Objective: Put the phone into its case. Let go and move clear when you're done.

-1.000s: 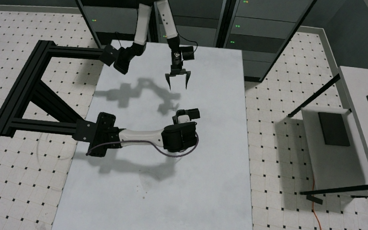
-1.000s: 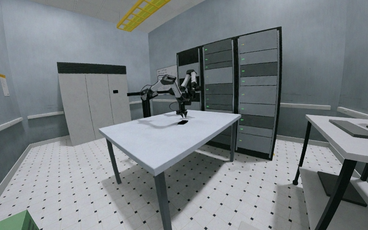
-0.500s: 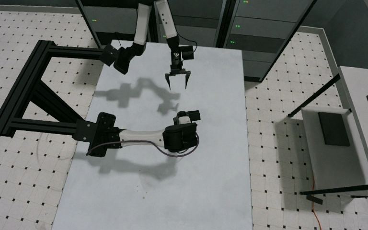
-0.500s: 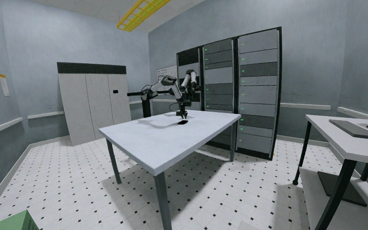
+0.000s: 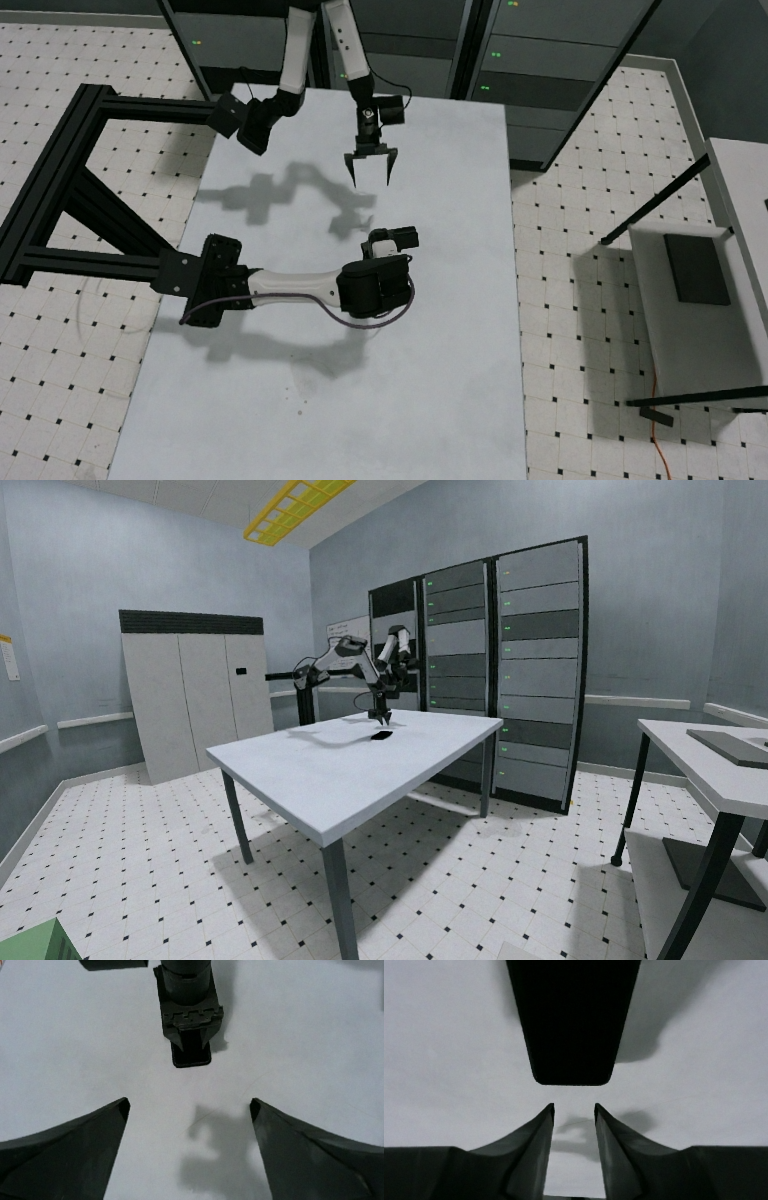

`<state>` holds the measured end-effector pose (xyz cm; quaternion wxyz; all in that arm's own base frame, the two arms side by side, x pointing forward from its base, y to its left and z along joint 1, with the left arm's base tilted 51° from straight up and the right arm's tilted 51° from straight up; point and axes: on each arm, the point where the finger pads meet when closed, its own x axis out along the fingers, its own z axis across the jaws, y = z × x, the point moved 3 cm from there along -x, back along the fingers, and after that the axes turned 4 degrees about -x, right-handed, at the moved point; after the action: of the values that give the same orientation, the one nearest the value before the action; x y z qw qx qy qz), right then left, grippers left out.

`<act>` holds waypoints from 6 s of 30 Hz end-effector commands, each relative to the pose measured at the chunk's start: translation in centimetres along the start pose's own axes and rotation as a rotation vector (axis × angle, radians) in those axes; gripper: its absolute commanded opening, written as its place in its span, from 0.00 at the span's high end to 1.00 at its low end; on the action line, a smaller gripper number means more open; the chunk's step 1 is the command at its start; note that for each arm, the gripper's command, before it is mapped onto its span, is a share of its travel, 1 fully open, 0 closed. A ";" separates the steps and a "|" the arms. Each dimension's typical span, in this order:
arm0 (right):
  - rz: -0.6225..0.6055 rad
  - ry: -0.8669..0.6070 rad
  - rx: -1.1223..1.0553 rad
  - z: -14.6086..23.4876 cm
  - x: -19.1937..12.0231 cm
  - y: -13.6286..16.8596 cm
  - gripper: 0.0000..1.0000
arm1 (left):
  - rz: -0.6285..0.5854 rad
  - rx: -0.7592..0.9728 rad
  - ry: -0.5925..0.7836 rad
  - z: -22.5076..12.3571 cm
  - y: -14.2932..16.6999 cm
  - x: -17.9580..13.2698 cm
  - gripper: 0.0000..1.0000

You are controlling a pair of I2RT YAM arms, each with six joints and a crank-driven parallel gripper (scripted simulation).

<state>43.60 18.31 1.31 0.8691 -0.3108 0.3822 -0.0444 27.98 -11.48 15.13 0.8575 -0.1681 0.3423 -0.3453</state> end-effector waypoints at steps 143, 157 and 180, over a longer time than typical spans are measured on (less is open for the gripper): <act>-0.352 -0.768 -1.640 -2.2 -2.1 -6.9 0.40 | -0.170 0.068 0.043 0.9 -4.6 1.7 0.00; -0.425 -1.016 -2.226 -3.5 -2.7 -7.9 0.40 | -0.142 0.092 0.093 0.5 -5.3 2.7 0.00; -0.476 -1.016 -2.279 -2.7 -2.9 -9.1 0.40 | -0.127 0.113 0.098 0.7 -6.0 3.1 0.00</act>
<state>40.90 10.65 5.69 0.1332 -0.9194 -0.2301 0.2899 27.21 -17.31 16.35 0.8235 -0.1317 0.3625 -0.4160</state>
